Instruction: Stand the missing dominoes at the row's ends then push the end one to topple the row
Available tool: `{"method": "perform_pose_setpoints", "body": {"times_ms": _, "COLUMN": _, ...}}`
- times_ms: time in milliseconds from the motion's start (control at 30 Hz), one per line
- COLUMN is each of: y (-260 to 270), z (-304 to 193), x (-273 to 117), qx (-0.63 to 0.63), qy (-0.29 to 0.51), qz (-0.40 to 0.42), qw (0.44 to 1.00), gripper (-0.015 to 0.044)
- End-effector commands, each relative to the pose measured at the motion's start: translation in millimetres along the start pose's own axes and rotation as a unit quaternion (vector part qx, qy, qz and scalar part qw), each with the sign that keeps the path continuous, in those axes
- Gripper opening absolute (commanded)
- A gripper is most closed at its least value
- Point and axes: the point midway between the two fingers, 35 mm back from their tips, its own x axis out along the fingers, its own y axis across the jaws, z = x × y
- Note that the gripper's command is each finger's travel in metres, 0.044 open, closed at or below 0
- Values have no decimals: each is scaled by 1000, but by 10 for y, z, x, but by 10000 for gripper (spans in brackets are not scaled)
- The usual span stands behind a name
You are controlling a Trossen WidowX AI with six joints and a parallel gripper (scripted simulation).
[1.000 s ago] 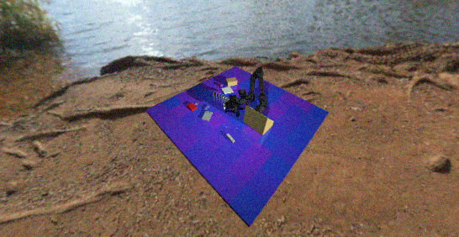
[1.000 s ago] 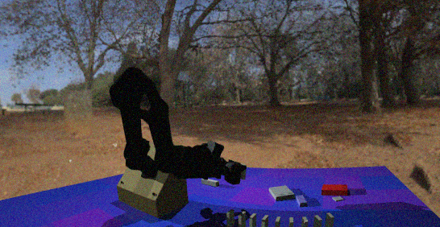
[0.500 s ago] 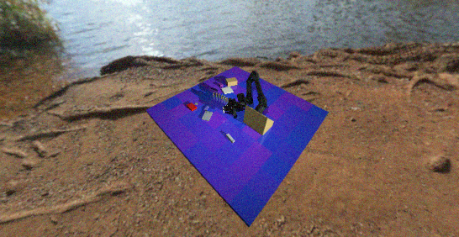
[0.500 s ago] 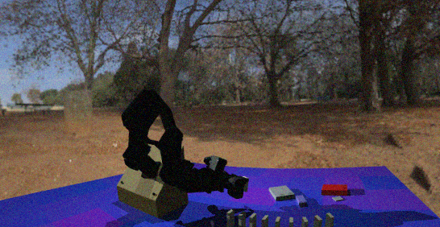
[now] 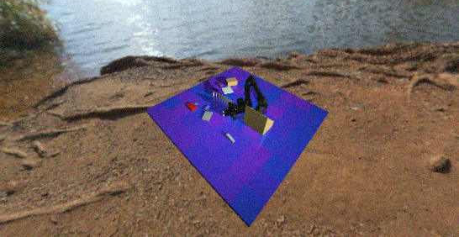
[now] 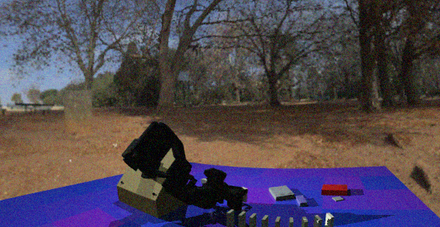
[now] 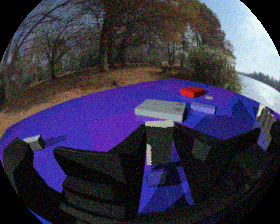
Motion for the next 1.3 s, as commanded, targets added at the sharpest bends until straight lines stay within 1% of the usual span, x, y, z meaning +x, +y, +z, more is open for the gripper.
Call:
{"method": "perform_pose_setpoints", "body": {"times_ms": 0, "y": 2, "z": -34, "x": 15, "qx": -5, "qy": -6, "qz": -2, "qw": 1000, "gripper": 107}}
{"method": "perform_pose_setpoints", "body": {"times_ms": 233, "y": 2, "z": -34, "x": 15, "qx": -5, "qy": -6, "qz": -2, "qw": 1000, "gripper": 107}}
{"method": "perform_pose_setpoints", "body": {"times_ms": 633, "y": 2, "z": -34, "x": 15, "qx": -5, "qy": -6, "qz": -2, "qw": 1000, "gripper": 422}}
{"method": "perform_pose_setpoints", "body": {"times_ms": 667, "y": 2, "z": -34, "x": 15, "qx": -5, "qy": -6, "qz": -2, "qw": 1000, "gripper": 440}}
{"method": "perform_pose_setpoints", "body": {"times_ms": 800, "y": -3, "z": 28, "x": 12, "qx": -5, "qy": -5, "qz": -1, "qw": 1000, "gripper": 440}}
{"method": "perform_pose_setpoints", "body": {"times_ms": 967, "y": 3, "z": 442, "x": -31, "qx": -1, "qy": -3, "qz": -2, "qw": 1000, "gripper": 440}}
{"method": "perform_pose_setpoints", "body": {"times_ms": 1100, "y": 5, "z": 458, "x": -33, "qx": -1, "qy": -3, "qz": -2, "qw": 1000, "gripper": 440}}
{"method": "perform_pose_setpoints", "body": {"times_ms": 1167, "y": -15, "z": 462, "x": 9, "qx": -1, "qy": -1, "qz": -2, "qw": 1000, "gripper": 440}}
{"method": "perform_pose_setpoints", "body": {"times_ms": 1267, "y": -101, "z": 498, "x": 190, "qx": 0, "qy": 8, "qz": -1, "qw": 1000, "gripper": 440}}
